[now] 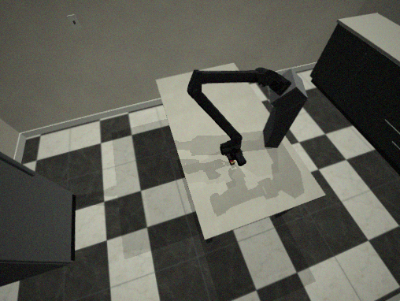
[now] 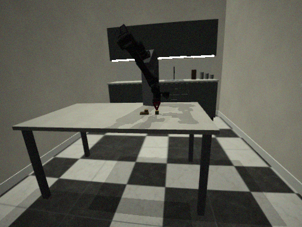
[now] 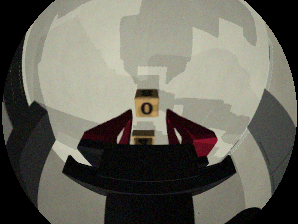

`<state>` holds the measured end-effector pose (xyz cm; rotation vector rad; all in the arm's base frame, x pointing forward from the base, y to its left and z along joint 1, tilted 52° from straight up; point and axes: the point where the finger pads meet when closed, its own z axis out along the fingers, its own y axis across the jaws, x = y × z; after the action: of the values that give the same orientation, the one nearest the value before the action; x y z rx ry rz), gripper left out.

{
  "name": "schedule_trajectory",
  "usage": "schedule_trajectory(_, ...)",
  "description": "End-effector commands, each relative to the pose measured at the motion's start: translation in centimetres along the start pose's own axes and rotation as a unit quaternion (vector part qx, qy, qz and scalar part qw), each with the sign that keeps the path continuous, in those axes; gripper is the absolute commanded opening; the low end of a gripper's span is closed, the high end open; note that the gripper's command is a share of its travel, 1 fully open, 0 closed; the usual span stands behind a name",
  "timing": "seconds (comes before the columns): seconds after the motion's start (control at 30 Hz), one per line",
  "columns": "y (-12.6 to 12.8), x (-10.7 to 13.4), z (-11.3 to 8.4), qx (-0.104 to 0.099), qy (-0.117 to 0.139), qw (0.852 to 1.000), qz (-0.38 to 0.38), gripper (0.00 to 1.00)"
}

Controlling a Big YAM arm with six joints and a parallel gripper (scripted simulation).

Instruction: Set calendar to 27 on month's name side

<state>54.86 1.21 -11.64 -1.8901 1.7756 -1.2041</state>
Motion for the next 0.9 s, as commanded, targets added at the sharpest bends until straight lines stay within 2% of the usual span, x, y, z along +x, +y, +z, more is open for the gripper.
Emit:
schedule_trajectory(0.0, 1.0, 0.0, 0.3, -0.006, -0.002, 1.000, -0.006, 0.46)
schedule_trajectory(0.53, 2.4, -0.1, -0.2, -0.015, -0.004, 1.000, -0.011, 0.46)
schedule_trajectory(0.87, 2.4, -0.1, -0.2, -0.015, -0.004, 1.000, -0.011, 0.46)
